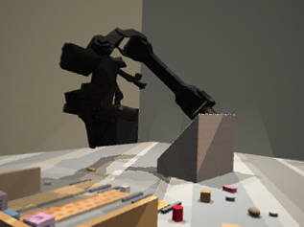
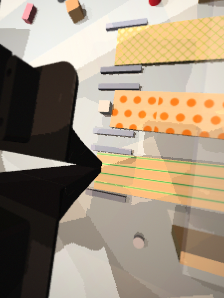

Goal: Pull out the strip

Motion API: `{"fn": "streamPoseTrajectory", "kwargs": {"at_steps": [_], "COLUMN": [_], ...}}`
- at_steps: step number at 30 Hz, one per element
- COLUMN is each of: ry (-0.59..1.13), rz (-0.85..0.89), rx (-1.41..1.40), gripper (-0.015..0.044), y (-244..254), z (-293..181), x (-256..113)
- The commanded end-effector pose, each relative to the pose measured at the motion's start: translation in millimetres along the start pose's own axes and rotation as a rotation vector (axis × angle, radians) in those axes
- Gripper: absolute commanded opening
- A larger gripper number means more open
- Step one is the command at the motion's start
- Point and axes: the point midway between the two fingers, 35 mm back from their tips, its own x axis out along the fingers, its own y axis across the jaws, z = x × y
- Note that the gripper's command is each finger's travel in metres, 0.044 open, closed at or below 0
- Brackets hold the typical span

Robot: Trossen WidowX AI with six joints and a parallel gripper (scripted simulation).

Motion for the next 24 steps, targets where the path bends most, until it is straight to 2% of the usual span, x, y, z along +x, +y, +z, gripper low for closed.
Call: {"fn": "streamPoseTrajectory", "kwargs": {"at_steps": [1, 24], "ry": [0.159, 0.159], "rz": [0.033, 0.034], "rx": [-0.021, -0.021], "gripper": [0.0000, 0.0000], "y": [-22.2, -20.1], "z": [-9.8, -10.5], "x": [17.7, 44.8]}}
